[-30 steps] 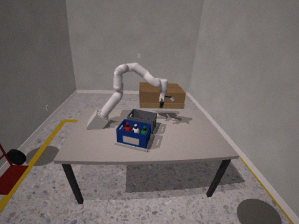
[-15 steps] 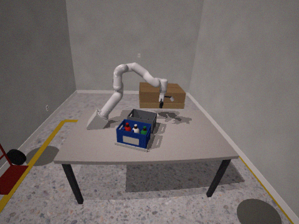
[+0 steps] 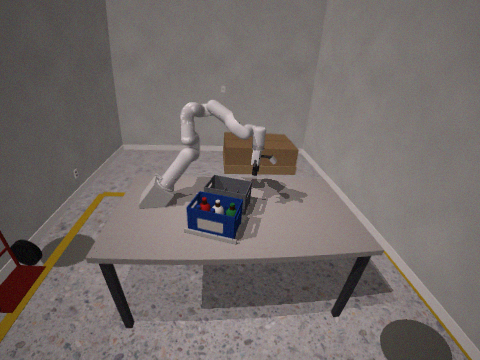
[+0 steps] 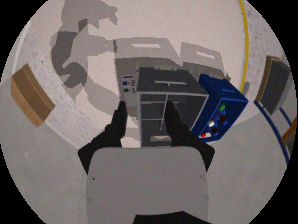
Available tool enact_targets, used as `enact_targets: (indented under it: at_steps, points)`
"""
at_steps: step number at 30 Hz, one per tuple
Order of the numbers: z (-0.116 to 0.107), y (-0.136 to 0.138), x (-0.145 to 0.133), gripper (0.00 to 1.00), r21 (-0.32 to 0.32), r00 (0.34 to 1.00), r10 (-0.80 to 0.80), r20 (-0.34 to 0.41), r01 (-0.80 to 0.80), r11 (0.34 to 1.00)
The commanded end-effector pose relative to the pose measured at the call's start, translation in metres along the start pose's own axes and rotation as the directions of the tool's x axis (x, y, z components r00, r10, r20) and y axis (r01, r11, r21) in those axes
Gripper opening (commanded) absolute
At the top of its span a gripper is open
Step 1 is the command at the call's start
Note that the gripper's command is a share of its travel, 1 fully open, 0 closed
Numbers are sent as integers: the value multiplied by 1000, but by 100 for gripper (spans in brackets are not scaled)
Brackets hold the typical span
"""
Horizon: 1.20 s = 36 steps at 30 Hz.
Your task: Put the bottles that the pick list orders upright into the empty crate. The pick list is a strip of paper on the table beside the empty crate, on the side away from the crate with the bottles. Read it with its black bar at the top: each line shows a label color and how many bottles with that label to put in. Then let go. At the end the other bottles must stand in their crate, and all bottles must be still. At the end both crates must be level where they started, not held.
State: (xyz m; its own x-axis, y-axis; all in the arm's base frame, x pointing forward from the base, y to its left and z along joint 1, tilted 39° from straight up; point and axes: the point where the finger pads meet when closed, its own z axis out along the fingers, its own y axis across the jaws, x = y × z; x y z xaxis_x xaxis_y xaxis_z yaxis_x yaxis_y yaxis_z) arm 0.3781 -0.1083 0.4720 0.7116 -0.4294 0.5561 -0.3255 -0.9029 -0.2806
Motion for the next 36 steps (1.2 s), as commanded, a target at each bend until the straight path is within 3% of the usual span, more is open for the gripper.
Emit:
enact_targets:
  at_steps: [1, 36]
  points:
    - [-4, 12, -2, 65, 5, 1000, -3, -2, 3, 1000]
    - [-37, 160, -33, 65, 3, 1000, -4, -1, 4, 1000]
